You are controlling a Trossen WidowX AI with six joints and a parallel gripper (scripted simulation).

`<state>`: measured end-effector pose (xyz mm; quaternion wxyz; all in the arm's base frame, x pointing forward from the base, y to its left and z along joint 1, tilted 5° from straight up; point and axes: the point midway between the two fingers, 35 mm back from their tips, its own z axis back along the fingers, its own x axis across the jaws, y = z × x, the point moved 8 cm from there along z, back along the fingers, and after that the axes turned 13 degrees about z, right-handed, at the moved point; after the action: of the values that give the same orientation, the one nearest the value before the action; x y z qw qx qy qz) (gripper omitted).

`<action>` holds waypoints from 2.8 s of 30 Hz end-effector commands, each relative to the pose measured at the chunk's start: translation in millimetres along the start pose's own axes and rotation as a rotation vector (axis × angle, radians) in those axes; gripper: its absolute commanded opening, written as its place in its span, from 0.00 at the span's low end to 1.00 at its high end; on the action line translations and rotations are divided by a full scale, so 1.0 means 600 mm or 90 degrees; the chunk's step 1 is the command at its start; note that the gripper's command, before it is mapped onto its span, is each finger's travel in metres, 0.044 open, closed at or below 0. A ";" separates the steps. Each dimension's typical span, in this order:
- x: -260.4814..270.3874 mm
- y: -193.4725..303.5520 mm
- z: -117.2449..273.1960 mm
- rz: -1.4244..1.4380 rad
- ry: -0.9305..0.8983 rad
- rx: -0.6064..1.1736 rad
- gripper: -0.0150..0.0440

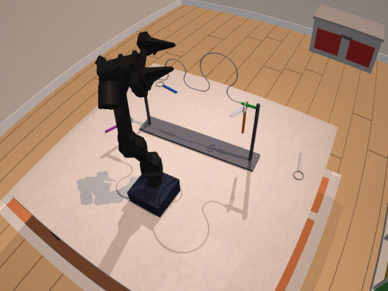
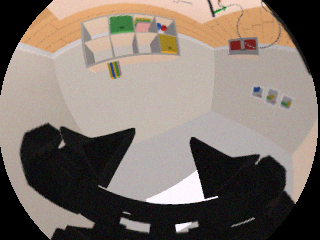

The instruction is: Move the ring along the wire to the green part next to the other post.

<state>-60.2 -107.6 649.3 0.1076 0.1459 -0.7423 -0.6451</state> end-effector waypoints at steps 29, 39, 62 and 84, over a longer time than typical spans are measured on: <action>-0.421 -0.084 -0.124 0.915 -0.475 0.335 0.53; -0.472 -0.224 -0.267 1.245 -0.497 0.391 0.53; -0.347 -0.642 -0.462 1.840 -0.270 0.575 0.53; -0.195 -1.034 -0.251 1.832 -0.002 1.149 0.53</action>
<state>166.5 -304.8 85.2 -0.4623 0.6101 0.3484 -0.5410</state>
